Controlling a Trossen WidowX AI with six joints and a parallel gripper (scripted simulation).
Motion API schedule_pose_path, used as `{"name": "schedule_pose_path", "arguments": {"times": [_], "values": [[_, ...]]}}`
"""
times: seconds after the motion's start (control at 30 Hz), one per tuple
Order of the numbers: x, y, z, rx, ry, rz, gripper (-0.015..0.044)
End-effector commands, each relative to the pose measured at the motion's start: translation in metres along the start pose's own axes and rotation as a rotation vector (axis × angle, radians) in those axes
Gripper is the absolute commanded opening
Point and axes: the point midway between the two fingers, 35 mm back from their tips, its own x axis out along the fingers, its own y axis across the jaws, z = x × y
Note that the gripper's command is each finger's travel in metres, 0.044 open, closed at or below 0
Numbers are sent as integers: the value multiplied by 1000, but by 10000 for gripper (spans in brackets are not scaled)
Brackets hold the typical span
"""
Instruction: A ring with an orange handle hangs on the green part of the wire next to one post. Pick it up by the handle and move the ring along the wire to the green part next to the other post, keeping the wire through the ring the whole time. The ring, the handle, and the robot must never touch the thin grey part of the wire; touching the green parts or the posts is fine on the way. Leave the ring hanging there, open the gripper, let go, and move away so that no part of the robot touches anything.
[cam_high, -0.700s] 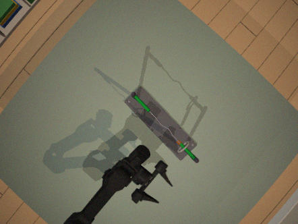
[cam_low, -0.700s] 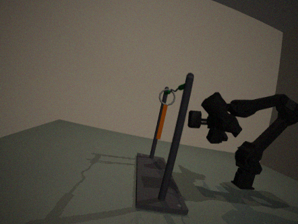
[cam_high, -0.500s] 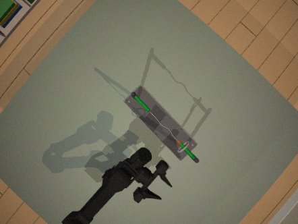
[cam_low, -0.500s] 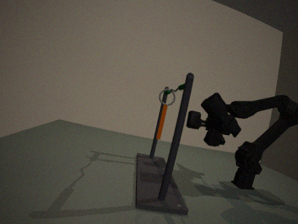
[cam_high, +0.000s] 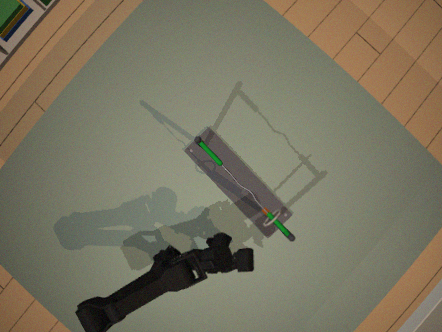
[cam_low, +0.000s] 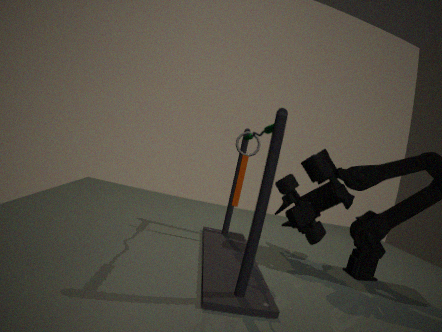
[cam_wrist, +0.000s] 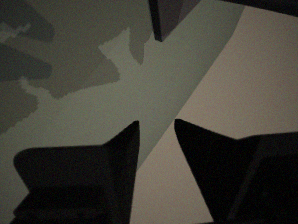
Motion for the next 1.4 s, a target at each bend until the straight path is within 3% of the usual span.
{"name": "schedule_pose_path", "arguments": {"times": [0.0, 0.33, 0.7, 1.07, 1.37], "values": [[5, 4, 17, 276, -174, -4, 160], [0, 1, 47, 848, -581, 40, 160], [-34, -6, 61, 1293, -1040, 191, 160], [-36, -9, 65, 1312, -1066, 209, 160], [-37, -50, 76, 1380, -1109, 186, 160]]}}
